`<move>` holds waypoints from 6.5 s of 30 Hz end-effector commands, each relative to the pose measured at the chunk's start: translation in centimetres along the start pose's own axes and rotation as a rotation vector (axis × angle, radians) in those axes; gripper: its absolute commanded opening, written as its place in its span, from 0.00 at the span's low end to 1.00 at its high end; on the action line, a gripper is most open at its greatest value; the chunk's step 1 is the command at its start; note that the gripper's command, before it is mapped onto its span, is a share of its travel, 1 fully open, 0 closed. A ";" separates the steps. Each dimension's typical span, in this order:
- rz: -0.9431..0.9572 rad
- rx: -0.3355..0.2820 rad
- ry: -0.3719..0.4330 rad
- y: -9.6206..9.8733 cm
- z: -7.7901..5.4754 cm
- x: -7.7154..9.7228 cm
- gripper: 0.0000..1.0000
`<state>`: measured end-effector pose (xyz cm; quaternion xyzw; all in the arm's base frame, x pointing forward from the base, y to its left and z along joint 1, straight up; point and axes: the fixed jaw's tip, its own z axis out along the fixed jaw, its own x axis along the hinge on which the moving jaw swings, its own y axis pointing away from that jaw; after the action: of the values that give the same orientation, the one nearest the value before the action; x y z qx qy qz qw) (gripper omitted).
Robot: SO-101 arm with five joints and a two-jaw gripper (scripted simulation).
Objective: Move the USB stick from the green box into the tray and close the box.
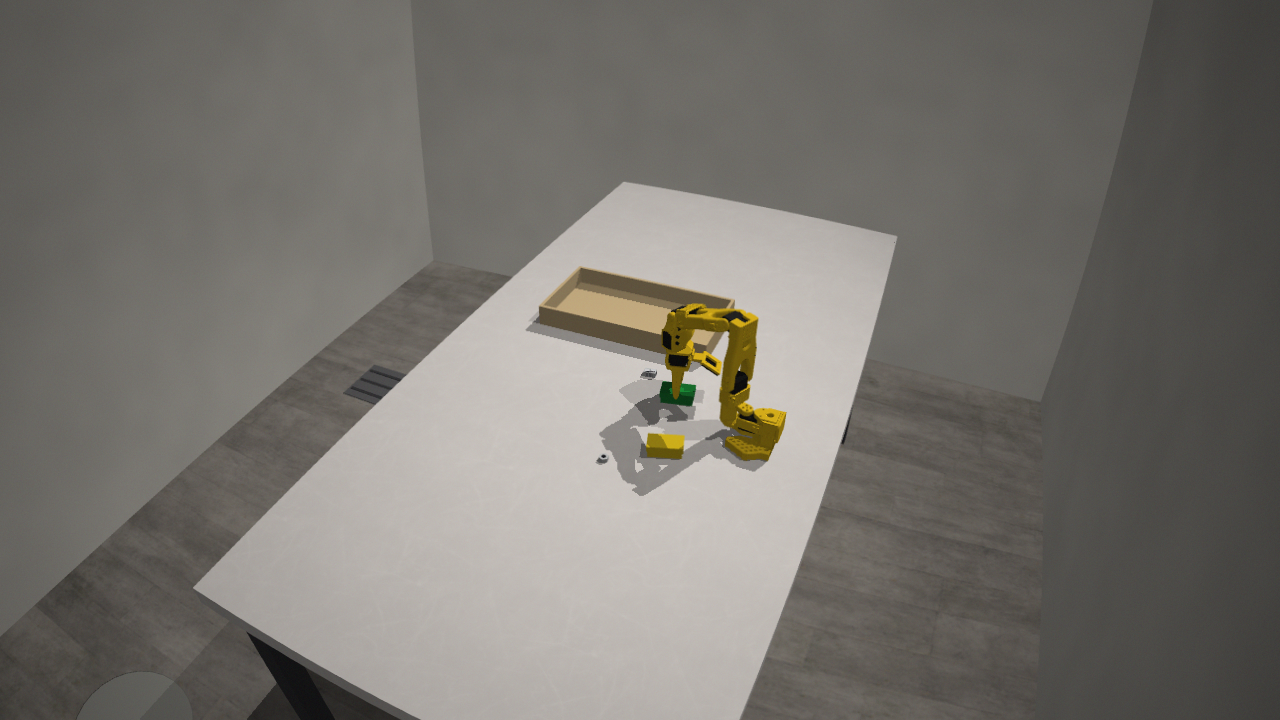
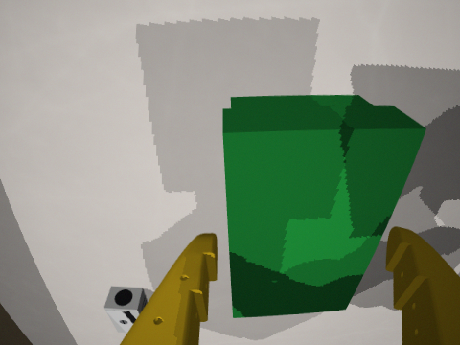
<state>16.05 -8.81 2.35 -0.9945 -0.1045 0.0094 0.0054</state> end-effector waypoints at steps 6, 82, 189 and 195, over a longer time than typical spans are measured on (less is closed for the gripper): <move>-0.004 -0.013 0.018 0.3 -0.1 0.1 0.29; -0.004 -0.013 0.018 0.2 0.2 0.1 0.22; -0.004 -0.013 0.018 0.3 -5.2 0.2 0.21; -0.004 -0.013 0.018 0.3 -5.2 0.2 0.21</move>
<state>16.17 -8.87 6.95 -0.9944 -0.1045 0.0133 0.0079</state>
